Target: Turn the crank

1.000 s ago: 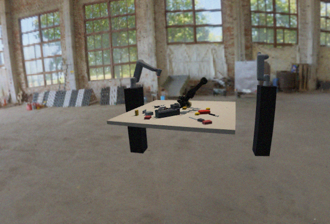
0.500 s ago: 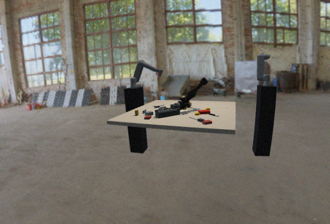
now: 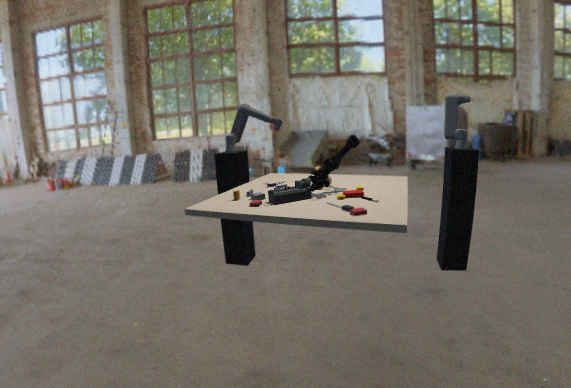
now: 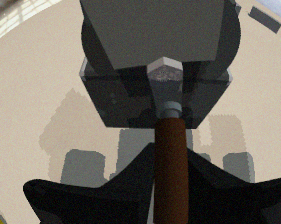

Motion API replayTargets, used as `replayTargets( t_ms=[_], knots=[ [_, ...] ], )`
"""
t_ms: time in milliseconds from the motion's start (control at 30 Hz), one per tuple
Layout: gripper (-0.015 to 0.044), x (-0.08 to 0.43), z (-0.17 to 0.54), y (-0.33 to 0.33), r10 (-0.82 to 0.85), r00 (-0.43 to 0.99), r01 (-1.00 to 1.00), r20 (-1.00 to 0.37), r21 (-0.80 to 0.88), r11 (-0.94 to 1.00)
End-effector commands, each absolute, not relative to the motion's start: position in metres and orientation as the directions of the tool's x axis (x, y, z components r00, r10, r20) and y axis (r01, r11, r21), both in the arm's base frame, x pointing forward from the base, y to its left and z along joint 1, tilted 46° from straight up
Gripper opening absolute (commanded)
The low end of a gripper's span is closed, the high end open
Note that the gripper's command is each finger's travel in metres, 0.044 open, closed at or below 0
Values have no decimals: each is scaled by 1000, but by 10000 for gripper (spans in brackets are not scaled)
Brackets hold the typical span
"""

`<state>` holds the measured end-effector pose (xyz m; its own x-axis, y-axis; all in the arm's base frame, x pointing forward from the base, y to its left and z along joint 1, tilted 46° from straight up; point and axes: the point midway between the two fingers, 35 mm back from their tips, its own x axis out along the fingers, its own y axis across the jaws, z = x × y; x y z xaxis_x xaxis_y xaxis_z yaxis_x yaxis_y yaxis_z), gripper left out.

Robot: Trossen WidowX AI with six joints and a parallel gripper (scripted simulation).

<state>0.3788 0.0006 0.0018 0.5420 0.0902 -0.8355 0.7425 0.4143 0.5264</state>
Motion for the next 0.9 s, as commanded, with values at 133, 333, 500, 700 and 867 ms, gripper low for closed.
replayTargets(
  t_ms=[133, 333, 500, 700, 867],
  knots=[
    [0, 387, 6, 6, 100, 553, 731, -827, 539, 417],
    [0, 388, 8, 7, 100, 553, 731, -827, 539, 417],
    [0, 389, 8, 7, 100, 553, 731, -827, 539, 417],
    [0, 389, 9, 7, 100, 553, 731, -827, 539, 417],
    [0, 390, 9, 7, 100, 553, 731, -827, 539, 417]
  ],
)
